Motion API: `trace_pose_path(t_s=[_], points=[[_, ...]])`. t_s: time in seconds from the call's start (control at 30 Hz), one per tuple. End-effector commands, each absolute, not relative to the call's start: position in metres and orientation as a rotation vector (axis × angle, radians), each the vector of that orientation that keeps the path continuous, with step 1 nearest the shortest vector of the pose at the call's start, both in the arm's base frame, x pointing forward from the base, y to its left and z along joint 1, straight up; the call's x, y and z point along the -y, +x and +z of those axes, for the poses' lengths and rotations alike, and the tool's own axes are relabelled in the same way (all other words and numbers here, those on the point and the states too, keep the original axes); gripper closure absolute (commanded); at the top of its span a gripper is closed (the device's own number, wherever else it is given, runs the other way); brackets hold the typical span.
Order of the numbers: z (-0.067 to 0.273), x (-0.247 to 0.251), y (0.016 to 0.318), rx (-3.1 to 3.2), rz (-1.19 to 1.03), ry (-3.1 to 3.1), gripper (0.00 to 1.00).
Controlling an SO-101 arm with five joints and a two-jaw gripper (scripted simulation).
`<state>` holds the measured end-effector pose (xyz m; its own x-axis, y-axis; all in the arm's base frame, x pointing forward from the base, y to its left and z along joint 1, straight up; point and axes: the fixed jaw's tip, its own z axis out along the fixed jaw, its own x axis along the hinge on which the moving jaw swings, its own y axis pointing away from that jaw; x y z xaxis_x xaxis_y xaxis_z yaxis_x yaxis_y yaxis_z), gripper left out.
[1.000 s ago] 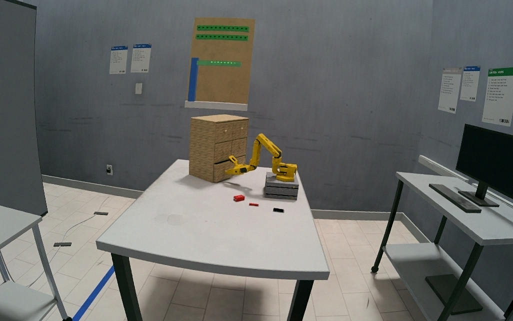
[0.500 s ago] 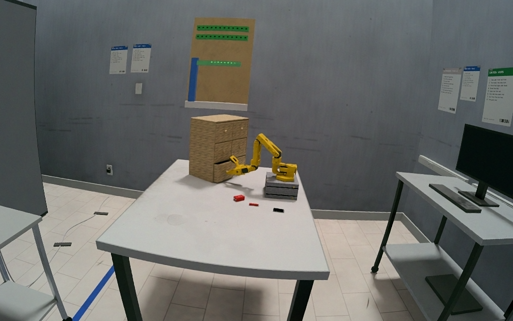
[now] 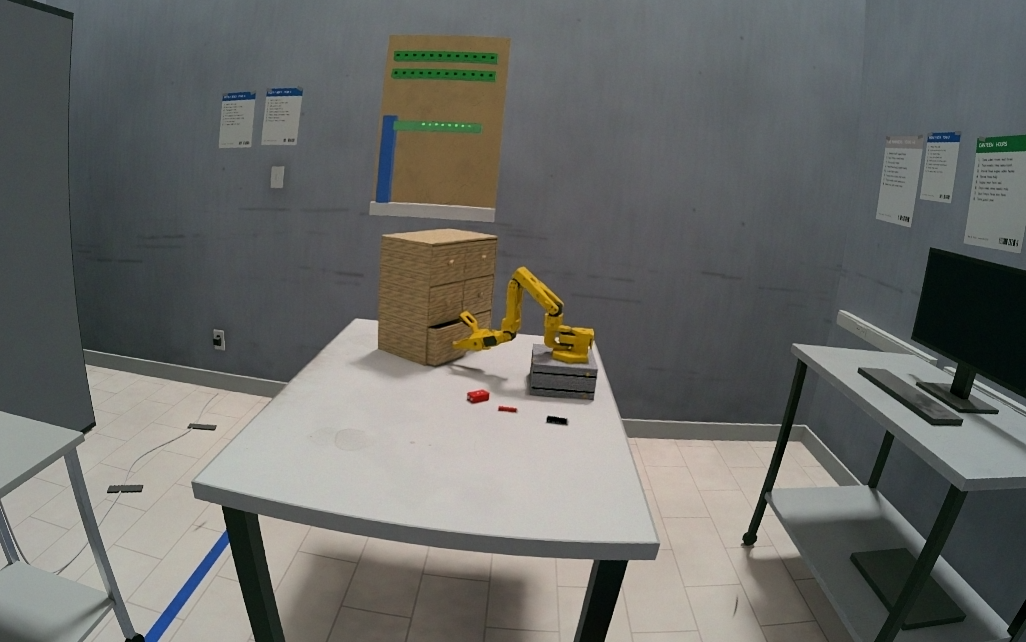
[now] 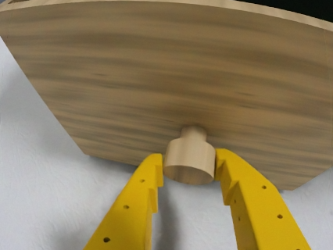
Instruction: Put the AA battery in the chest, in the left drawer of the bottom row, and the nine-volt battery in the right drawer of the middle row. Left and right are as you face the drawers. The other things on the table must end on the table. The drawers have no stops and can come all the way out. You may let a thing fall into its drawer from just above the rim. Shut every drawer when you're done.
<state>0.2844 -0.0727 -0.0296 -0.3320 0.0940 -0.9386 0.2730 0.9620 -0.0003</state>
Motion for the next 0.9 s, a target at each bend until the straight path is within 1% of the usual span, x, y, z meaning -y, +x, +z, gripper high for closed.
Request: trace_pose_path(t_s=[0.0, 0.87], points=[[-0.0283, 0.0688, 0.2834, -1.91, -0.176, 0.257, 1.0], [-0.0282, 0.0644, 0.2754, -1.911, -0.17, 0.249, 1.0]])
